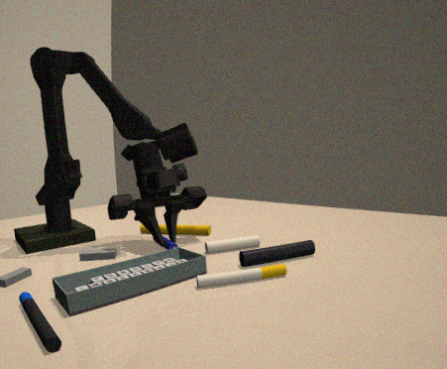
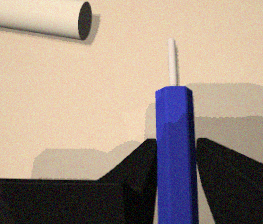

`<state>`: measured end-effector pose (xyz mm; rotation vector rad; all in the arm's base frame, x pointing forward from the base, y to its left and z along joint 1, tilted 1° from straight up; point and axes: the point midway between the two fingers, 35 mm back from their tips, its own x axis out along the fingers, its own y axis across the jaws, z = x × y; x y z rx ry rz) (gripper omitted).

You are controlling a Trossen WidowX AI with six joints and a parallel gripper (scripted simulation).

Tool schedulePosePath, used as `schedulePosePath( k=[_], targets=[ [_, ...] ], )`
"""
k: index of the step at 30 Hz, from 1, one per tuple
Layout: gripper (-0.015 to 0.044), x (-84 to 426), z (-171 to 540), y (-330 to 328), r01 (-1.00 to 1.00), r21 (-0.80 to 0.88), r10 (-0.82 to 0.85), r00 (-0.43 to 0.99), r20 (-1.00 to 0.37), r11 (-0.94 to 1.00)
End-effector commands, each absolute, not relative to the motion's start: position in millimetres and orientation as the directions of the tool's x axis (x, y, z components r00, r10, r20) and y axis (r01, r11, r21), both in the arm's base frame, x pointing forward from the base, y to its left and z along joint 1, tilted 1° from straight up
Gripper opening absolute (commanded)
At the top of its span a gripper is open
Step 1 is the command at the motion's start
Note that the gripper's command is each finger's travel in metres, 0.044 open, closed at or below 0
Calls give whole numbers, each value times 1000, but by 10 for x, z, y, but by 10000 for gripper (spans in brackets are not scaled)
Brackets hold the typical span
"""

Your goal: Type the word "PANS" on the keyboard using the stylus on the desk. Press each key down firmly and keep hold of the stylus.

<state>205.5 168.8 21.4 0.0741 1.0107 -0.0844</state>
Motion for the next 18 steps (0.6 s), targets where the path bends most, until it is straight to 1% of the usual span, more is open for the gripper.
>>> schedulePosePath(
  k=[1, 7, 14, 18],
  targets=[
    [0, 2055, 215, 1690, 105, 24, -35, 528, -849, 994],
    [0, 2057, 273, 1695, 105, 24, -35, 528, -848, 994],
    [0, 2044, 673, 1687, 105, 24, -36, 529, -848, 994],
    [0, 2039, 719, 1682, 105, 24, -36, 529, -848, 994]
  ],
)
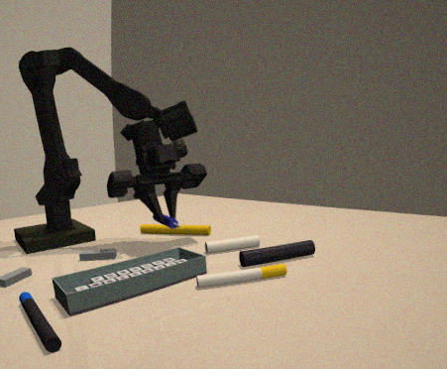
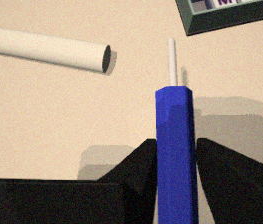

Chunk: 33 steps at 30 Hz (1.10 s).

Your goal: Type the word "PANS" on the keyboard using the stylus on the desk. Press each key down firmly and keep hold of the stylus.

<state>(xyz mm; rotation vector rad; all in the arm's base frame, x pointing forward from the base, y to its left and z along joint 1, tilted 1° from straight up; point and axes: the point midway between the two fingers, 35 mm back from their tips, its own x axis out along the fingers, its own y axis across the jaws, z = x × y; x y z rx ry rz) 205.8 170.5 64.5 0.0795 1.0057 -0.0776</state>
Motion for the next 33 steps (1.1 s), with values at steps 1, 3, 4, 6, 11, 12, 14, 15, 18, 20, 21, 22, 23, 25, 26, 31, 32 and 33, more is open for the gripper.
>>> schedulePosePath(
  k=[1, 3, 4, 6, 11, 12, 14, 15, 18, 20, 21, 22, 23, 25, 26, 31, 32, 33],
  targets=[
    [0, 2039, 719, 1682, 105, 24, -36, 529, -848, 994],
    [0, 2039, 719, 1682, 105, 24, -36, 529, -848, 994],
    [0, 2054, 688, 1694, 102, 28, -31, 530, -847, 994],
    [0, 2087, 684, 1677, 109, 27, -34, 517, -855, 994],
    [0, 2168, 659, 1631, 146, 31, -39, 452, -891, 989],
    [0, 2180, 652, 1624, 156, 32, -39, 434, -900, 987],
    [0, 2207, 638, 1606, 182, 37, -37, 392, -919, 983],
    [0, 2220, 632, 1598, 195, 40, -36, 371, -928, 980],
    [0, 2260, 617, 1570, 235, 48, -27, 306, -952, 971],
    [0, 2288, 609, 1551, 264, 54, -18, 264, -964, 963],
    [0, 2302, 606, 1540, 279, 58, -13, 243, -970, 959],
    [0, 2316, 603, 1530, 295, 61, -7, 222, -975, 954],
    [0, 2330, 601, 1519, 310, 64, 0, 201, -979, 949],
    [0, 2358, 598, 1498, 342, 70, 15, 161, -987, 937],
    [0, 2373, 598, 1487, 358, 73, 24, 140, -990, 931],
    [0, 2443, 608, 1430, 440, 88, 77, 44, -996, 894],
    [0, 2458, 612, 1419, 457, 91, 89, 25, -996, 885],
    [0, 2473, 617, 1407, 474, 94, 102, 8, -995, 876]
  ],
)
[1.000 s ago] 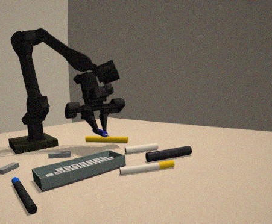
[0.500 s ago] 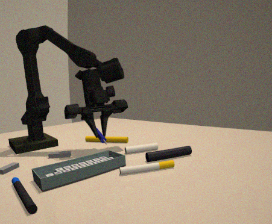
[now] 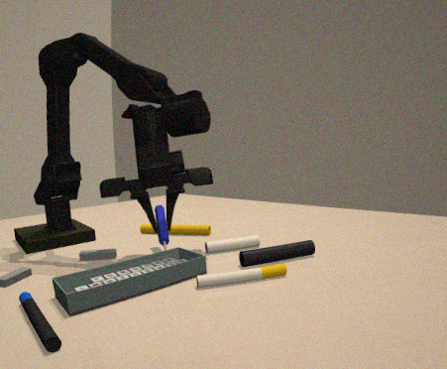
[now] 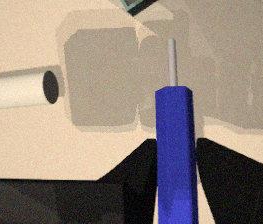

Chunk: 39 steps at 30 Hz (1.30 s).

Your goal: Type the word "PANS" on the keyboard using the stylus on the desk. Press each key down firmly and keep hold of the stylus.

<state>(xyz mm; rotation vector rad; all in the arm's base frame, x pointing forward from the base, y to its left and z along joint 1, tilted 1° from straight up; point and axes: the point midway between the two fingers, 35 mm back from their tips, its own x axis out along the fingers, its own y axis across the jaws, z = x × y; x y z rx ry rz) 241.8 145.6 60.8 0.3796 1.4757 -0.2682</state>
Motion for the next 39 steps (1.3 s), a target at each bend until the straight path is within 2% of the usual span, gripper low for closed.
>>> schedulePosePath(
  k=[1, 10, 19, 29, 39],
  targets=[
    [0, 2488, 623, 1395, 491, 96, 116, -10, -993, 866],
    [0, 2635, 711, 1295, 646, 116, 277, -153, -949, 754],
    [0, 2849, 851, 1154, 792, 129, 468, -214, -857, 597],
    [0, 3143, 1057, 915, 920, 118, 681, -185, -709, 373],
    [0, 3442, 1297, 602, 990, 62, 848, -74, -525, 125]
  ],
)
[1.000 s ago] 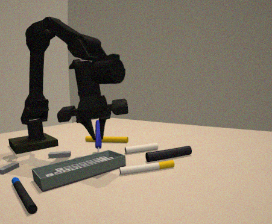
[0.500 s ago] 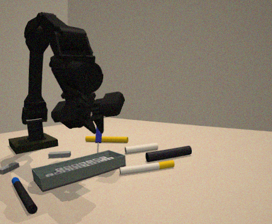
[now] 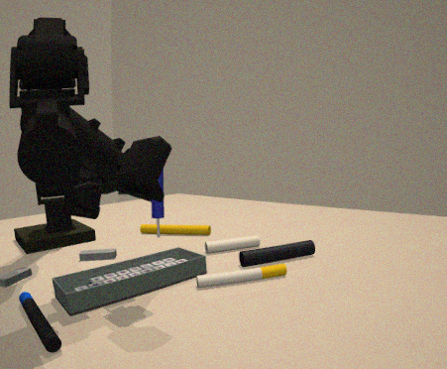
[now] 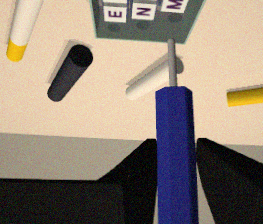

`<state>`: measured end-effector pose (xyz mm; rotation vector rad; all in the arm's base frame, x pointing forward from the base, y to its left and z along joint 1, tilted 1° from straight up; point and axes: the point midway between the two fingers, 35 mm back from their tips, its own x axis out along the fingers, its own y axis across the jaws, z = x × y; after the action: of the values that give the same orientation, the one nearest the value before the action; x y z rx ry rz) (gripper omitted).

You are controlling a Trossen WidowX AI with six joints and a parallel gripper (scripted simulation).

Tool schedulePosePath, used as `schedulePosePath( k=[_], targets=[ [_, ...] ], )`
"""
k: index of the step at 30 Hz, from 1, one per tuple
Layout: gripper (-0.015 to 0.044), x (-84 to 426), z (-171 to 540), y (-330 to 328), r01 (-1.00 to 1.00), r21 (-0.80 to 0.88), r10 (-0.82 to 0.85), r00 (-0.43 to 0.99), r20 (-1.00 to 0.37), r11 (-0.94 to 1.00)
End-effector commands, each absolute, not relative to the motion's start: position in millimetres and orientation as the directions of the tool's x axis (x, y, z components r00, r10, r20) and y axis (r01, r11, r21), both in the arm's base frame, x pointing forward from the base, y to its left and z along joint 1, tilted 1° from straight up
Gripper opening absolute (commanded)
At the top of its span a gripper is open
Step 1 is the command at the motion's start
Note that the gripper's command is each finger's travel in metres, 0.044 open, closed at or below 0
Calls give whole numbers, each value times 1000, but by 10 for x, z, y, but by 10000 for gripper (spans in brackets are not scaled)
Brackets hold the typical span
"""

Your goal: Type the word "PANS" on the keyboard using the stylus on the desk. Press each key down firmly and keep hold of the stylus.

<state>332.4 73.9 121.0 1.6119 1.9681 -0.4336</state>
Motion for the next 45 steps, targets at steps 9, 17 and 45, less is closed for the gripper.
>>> schedulePosePath(
  k=[9, 17, 45],
  targets=[
    [0, 3461, 1313, 579, 992, 57, 856, -65, -512, 109],
    [0, 3467, 1006, 572, 992, 57, 856, -65, -512, 109],
    [81, 3506, 950, 568, 992, 57, 856, -64, -512, 109]
  ],
)
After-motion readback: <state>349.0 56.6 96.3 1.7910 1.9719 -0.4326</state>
